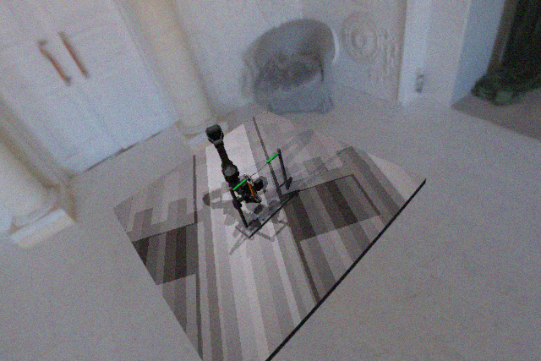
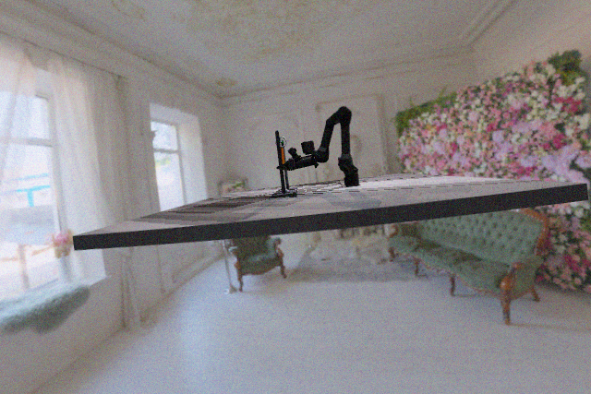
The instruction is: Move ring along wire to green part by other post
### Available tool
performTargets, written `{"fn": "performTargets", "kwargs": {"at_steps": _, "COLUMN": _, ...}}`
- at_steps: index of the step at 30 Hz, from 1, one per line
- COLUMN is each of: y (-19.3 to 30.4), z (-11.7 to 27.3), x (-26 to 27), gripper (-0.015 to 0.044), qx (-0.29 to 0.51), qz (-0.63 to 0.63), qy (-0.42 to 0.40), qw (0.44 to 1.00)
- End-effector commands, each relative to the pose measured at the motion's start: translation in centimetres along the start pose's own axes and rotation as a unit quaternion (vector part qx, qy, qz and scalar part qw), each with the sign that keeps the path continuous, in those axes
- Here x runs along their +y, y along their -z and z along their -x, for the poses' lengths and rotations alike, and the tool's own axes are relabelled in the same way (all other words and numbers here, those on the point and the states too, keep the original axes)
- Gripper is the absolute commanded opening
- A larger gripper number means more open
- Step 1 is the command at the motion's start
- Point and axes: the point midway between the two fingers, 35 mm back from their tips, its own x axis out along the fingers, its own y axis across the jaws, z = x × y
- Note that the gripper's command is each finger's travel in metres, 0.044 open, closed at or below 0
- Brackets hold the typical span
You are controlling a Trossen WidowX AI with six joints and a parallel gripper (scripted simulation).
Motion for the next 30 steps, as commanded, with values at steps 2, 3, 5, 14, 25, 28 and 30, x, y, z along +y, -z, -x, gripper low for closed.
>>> {"fn": "performTargets", "kwargs": {"at_steps": 2, "y": -0.16, "z": 0.12, "x": 0.39, "gripper": -0.0150, "qx": -0.002, "qz": 0.011, "qy": 0.000, "qw": 1.000}}
{"fn": "performTargets", "kwargs": {"at_steps": 3, "y": -0.16, "z": 0.11, "x": 0.43, "gripper": -0.0150, "qx": -0.001, "qz": 0.013, "qy": -0.001, "qw": 1.000}}
{"fn": "performTargets", "kwargs": {"at_steps": 5, "y": -0.17, "z": 0.11, "x": 0.51, "gripper": -0.0150, "qx": -0.001, "qz": 0.018, "qy": -0.003, "qw": 1.000}}
{"fn": "performTargets", "kwargs": {"at_steps": 14, "y": -0.22, "z": 0.08, "x": 0.60, "gripper": -0.0150, "qx": -0.001, "qz": 0.050, "qy": -0.013, "qw": 0.999}}
{"fn": "performTargets", "kwargs": {"at_steps": 25, "y": -0.25, "z": 0.06, "x": 0.47, "gripper": -0.0150, "qx": 0.000, "qz": 0.100, "qy": -0.029, "qw": 0.995}}
{"fn": "performTargets", "kwargs": {"at_steps": 28, "y": -0.21, "z": 0.06, "x": 0.52, "gripper": -0.0150, "qx": 0.000, "qz": 0.109, "qy": -0.032, "qw": 0.993}}
{"fn": "performTargets", "kwargs": {"at_steps": 30, "y": -0.17, "z": 0.07, "x": 0.60, "gripper": -0.0150, "qx": 0.001, "qz": 0.113, "qy": -0.033, "qw": 0.993}}
